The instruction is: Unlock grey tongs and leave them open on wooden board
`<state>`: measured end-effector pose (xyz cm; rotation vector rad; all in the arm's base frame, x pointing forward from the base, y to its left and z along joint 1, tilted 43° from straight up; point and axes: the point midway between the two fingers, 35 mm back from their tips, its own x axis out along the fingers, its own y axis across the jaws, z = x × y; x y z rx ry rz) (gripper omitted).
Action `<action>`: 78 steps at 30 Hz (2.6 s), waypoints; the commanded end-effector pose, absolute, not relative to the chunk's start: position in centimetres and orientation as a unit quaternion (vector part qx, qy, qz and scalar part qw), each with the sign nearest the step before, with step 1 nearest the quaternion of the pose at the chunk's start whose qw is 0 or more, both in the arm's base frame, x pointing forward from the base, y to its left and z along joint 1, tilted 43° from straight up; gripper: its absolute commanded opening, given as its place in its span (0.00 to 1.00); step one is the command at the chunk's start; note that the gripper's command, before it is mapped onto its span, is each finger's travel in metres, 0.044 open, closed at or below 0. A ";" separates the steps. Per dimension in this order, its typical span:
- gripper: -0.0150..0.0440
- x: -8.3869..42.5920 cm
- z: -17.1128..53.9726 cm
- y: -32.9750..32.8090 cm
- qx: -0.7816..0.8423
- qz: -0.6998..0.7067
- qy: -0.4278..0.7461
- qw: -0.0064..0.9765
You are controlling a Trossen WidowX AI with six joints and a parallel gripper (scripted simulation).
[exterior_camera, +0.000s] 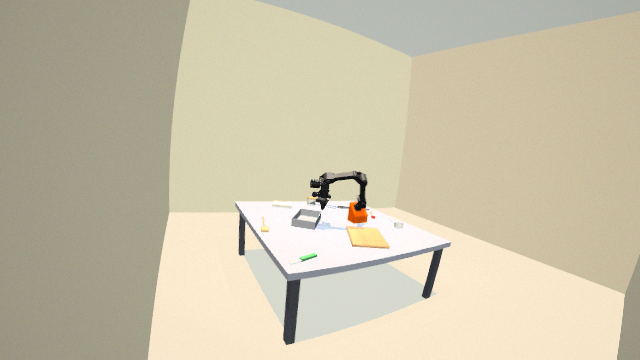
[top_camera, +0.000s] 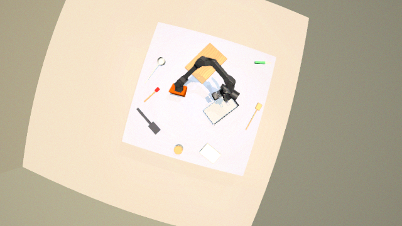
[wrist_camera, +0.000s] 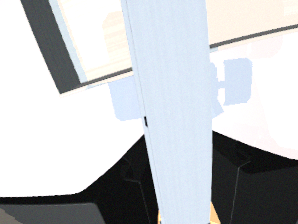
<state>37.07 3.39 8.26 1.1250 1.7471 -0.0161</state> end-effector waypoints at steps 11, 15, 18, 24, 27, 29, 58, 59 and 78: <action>0.00 36.7 10.7 4.5 0.324 0.180 0.697 0.615; 0.00 36.5 11.2 4.9 0.276 0.232 0.681 0.637; 0.00 36.4 11.6 5.1 0.240 0.270 0.666 0.652; 0.00 36.1 12.4 5.7 0.164 0.344 0.631 0.675; 0.00 36.0 12.8 5.9 0.126 0.380 0.611 0.683; 0.00 35.9 13.1 6.1 0.100 0.403 0.596 0.688; 0.00 34.1 16.9 8.6 -0.272 0.655 0.296 0.640; 0.00 34.0 17.0 8.7 -0.284 0.661 0.283 0.634; 0.00 32.9 18.7 10.2 -0.372 0.694 0.188 0.587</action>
